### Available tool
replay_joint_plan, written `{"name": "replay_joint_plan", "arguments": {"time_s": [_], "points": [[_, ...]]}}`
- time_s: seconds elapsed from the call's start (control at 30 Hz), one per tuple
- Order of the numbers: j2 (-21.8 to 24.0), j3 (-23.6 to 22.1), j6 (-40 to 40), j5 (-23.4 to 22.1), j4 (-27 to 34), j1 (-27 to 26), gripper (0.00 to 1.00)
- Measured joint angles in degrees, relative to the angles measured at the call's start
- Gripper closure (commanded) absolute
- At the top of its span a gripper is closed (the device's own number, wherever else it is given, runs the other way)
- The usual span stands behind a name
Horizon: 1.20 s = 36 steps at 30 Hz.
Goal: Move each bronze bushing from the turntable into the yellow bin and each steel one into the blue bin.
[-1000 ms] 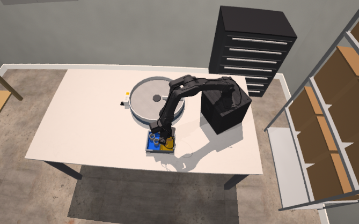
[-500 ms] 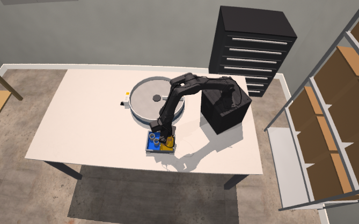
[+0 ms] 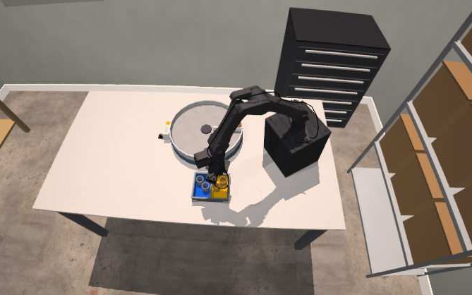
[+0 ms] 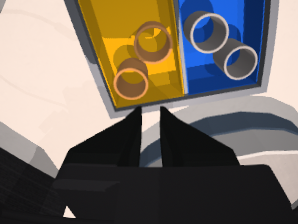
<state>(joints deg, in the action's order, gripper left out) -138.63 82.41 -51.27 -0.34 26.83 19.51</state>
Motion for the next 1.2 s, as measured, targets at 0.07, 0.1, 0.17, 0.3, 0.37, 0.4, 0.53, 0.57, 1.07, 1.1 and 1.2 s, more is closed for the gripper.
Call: {"name": "replay_joint_plan", "arguments": {"time_s": [0.07, 0.1, 0.17, 0.3, 0.37, 0.4, 0.53, 0.57, 1.07, 1.1, 1.2], "points": [[1.03, -0.04, 0.0, 0.0, 0.79, 0.0, 0.85], [1.33, -0.02, 0.0, 0.0, 1.01, 0.0, 0.85], [1.53, -0.04, 0.0, 0.0, 1.38, 0.0, 0.85], [1.49, -0.22, 0.0, 0.0, 2.36, 0.0, 0.85], [1.55, -0.2, 0.0, 0.0, 2.6, 0.0, 0.85], [1.6, -0.2, 0.0, 0.0, 2.69, 0.0, 0.85], [1.66, -0.2, 0.0, 0.0, 2.78, 0.0, 0.85], [1.66, -0.2, 0.0, 0.0, 2.78, 0.0, 0.85], [1.66, -0.2, 0.0, 0.0, 2.78, 0.0, 0.85], [1.66, -0.2, 0.0, 0.0, 2.78, 0.0, 0.85], [1.66, -0.2, 0.0, 0.0, 2.78, 0.0, 0.85]]}}
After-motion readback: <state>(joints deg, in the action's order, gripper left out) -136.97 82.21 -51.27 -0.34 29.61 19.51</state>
